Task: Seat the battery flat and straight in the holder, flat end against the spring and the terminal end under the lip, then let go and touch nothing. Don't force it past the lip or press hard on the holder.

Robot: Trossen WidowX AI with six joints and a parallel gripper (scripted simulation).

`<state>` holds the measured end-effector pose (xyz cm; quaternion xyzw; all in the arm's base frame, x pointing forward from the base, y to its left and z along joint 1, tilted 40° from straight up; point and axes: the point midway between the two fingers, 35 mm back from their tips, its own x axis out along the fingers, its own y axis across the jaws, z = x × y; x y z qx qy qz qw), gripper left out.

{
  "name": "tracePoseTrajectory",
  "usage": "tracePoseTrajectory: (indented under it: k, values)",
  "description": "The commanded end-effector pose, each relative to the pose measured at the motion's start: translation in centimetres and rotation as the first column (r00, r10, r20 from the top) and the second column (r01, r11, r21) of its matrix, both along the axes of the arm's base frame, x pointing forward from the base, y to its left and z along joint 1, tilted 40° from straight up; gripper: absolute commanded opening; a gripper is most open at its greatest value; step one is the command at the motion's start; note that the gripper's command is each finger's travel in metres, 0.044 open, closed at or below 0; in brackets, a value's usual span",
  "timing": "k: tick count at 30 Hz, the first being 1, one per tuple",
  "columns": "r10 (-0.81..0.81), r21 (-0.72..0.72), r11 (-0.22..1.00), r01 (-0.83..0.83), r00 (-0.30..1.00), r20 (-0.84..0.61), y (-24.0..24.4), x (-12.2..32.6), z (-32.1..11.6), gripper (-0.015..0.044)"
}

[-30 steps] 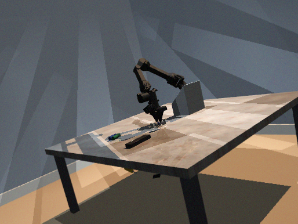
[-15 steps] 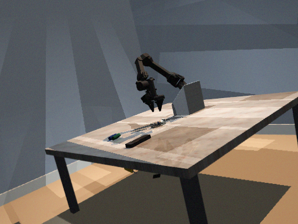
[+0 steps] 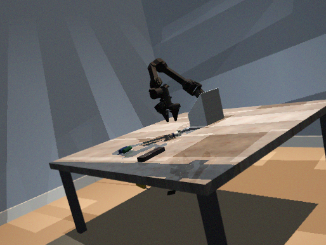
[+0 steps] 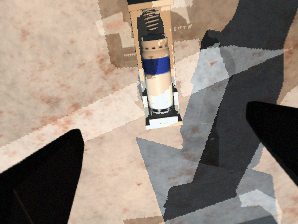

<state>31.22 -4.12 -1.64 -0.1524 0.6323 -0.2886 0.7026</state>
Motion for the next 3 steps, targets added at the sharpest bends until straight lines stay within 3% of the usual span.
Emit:
tracePoseTrajectory:
  k: [1,3]
  values:
    - [-0.004,0.003,1.000,0.004,1.000,0.003,0.05,0.04,0.03,0.0440]
    - [-0.004,0.003,1.000,0.004,1.000,0.003,0.05,0.04,0.03,0.0440]
